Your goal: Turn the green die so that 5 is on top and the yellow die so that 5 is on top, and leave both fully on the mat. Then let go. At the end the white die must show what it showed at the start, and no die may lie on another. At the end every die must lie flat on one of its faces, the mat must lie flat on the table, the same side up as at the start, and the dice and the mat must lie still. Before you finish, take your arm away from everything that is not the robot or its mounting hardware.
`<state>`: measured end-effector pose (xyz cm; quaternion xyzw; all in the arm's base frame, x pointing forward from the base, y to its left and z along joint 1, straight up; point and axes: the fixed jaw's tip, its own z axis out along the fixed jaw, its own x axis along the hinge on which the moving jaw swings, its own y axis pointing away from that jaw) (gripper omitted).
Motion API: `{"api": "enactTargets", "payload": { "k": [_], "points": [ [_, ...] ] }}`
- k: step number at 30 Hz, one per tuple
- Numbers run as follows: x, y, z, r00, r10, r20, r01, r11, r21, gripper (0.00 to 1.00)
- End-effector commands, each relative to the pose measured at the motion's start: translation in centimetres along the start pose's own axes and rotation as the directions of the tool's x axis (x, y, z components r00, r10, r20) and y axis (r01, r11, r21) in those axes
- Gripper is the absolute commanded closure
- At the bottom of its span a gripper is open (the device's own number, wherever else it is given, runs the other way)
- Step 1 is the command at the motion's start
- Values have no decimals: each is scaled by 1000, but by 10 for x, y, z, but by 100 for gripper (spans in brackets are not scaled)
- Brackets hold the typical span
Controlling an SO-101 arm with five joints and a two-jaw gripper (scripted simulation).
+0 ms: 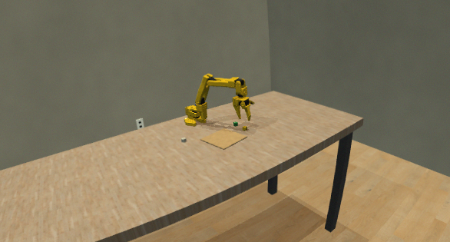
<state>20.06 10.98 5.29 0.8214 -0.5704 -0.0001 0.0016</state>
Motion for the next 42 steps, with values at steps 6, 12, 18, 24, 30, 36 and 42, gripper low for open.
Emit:
{"api": "enactTargets", "payload": {
  "k": [6, 12, 18, 24, 30, 36, 42],
  "points": [
    [2, -5, -5, 1000, 4, 7, -4, 999, 38, 75],
    [2, -6, 2, 1000, 4, 7, -4, 999, 38, 75],
    [1, -7, 9, 1000, 4, 7, -4, 999, 38, 75],
    [1, -8, 20, 1000, 4, 7, -4, 999, 38, 75],
    [1, -7, 28, 1000, 4, 7, -4, 999, 38, 75],
    [1, -7, 34, 1000, 4, 7, -4, 999, 38, 75],
    [1, -7, 38, 1000, 4, 7, -4, 999, 38, 75]
  ]
}}
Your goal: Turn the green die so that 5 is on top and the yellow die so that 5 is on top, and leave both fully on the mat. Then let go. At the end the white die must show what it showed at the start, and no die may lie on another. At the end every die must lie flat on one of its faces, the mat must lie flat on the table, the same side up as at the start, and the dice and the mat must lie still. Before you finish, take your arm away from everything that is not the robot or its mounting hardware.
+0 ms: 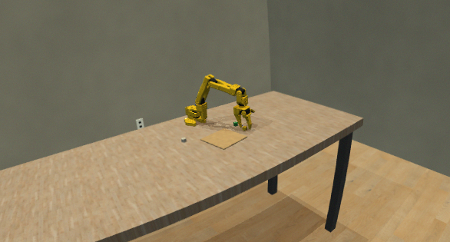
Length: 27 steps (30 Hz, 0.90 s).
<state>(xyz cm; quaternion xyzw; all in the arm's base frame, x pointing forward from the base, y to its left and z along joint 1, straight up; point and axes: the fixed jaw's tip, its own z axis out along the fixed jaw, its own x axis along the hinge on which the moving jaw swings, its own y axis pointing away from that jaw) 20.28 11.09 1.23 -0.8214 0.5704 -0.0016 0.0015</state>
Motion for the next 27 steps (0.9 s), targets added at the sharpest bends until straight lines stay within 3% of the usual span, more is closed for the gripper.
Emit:
{"api": "enactTargets", "payload": {
  "k": [1, 27],
  "points": [
    [2, -4, -3, 1000, 4, 6, -4, 1000, 31, 75],
    [2, -8, -3, 1000, 4, 5, -4, 1000, 31, 81]
  ]
}}
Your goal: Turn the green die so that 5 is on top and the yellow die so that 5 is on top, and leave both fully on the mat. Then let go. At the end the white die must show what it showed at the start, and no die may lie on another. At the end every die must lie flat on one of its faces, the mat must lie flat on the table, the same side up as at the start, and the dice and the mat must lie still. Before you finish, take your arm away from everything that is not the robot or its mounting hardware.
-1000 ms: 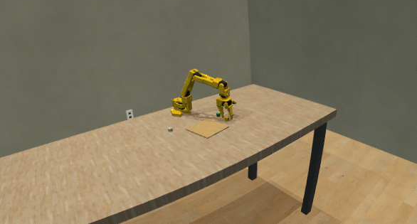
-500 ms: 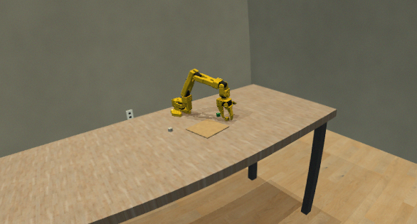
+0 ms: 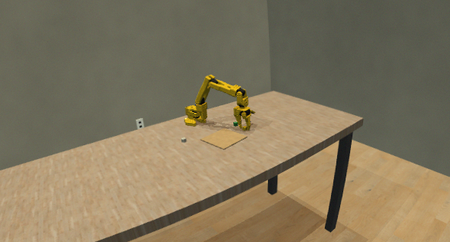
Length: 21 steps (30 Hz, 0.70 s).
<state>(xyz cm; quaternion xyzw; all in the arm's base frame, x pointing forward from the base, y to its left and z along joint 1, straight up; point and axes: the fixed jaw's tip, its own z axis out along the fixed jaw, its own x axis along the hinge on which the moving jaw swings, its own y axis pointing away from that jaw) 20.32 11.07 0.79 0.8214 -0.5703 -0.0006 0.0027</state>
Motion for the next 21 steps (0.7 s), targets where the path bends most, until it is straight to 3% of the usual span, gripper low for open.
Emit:
{"api": "enactTargets", "payload": {
  "k": [1, 21],
  "points": [
    [1, -8, -7, 1000, 4, 7, -5, 999, 40, 82],
    [2, -14, -7, 1000, 4, 7, -5, 999, 40, 93]
  ]
}}
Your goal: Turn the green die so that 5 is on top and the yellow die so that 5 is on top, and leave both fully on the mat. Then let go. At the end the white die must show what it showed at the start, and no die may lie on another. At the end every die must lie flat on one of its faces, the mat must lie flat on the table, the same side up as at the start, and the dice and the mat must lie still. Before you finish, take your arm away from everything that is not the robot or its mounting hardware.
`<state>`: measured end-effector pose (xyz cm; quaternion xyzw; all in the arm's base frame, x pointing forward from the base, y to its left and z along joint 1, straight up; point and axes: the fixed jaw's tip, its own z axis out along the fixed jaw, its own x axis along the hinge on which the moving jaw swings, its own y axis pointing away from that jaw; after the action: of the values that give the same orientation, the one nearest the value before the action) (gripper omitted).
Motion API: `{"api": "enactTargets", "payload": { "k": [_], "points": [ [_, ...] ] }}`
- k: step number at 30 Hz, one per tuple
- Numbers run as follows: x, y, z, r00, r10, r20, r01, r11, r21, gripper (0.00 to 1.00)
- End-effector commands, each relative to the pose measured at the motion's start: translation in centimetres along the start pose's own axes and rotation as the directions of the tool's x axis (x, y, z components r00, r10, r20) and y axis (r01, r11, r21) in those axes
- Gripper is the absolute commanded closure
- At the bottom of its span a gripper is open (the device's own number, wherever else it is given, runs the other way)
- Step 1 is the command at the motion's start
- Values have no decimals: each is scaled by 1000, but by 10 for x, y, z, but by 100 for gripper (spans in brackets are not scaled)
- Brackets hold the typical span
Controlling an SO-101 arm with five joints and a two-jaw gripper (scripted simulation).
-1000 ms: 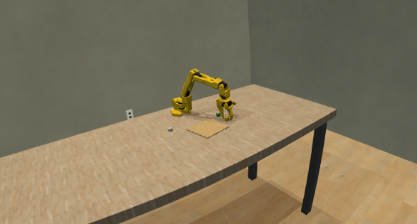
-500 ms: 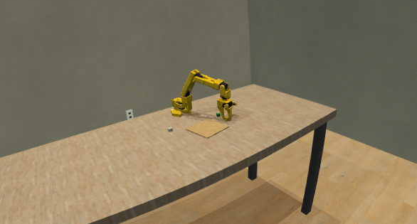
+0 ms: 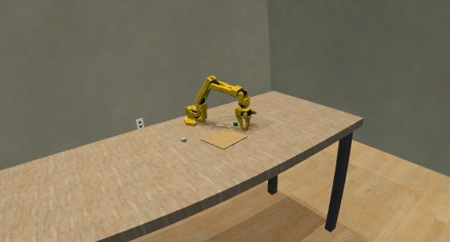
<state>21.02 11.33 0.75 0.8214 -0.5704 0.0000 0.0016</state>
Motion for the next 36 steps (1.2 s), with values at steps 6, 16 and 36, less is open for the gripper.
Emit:
{"api": "enactTargets", "payload": {
  "k": [6, 16, 36],
  "points": [
    [2, -7, -8, 1000, 4, 6, -4, 999, 38, 93],
    [2, -7, -8, 1000, 4, 6, -4, 999, 38, 96],
    [2, -8, -18, 1000, 4, 7, -4, 999, 41, 100]
  ]
}}
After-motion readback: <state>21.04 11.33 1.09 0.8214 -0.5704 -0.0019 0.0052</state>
